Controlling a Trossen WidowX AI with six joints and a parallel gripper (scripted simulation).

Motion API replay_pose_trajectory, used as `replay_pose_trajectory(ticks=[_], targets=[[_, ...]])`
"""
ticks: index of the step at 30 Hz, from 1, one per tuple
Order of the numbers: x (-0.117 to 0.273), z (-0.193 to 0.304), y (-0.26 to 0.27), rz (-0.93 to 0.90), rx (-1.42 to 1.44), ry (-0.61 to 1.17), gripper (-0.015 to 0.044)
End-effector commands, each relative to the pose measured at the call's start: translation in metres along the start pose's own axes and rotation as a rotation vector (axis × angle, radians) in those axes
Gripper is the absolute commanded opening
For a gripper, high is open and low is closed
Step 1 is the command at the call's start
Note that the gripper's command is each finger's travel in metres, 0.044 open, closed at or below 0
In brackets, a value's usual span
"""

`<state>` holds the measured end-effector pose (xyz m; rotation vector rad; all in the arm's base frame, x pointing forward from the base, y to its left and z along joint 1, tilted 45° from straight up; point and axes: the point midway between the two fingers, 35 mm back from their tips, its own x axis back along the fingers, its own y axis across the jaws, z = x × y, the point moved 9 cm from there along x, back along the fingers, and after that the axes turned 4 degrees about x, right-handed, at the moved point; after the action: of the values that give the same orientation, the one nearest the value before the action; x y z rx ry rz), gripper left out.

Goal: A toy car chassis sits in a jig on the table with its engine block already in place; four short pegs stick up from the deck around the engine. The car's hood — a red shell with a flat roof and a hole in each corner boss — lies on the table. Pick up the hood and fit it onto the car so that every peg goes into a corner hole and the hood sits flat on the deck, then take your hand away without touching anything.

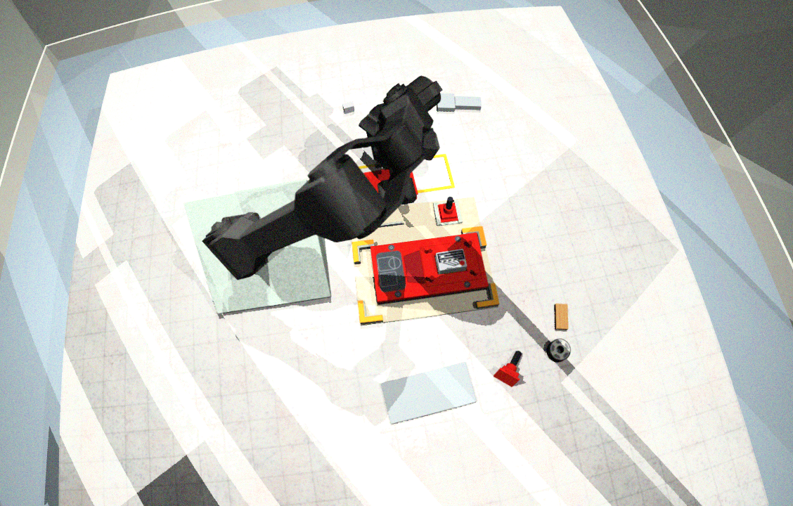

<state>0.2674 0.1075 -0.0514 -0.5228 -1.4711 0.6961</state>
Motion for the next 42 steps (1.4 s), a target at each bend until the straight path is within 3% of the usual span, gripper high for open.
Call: replay_pose_trajectory(ticks=[1,28,32,42], targets=[[-0.002,0.0,0.0,0.004,0.006,-0.002,0.044],[-0.016,0.0,0.0,0.004,0.006,-0.001,0.044],[-0.014,0.0,0.0,0.001,0.0,0.0,0.0335],[-0.014,0.0,0.0,0.0,0.0,0.0,0.0249]])
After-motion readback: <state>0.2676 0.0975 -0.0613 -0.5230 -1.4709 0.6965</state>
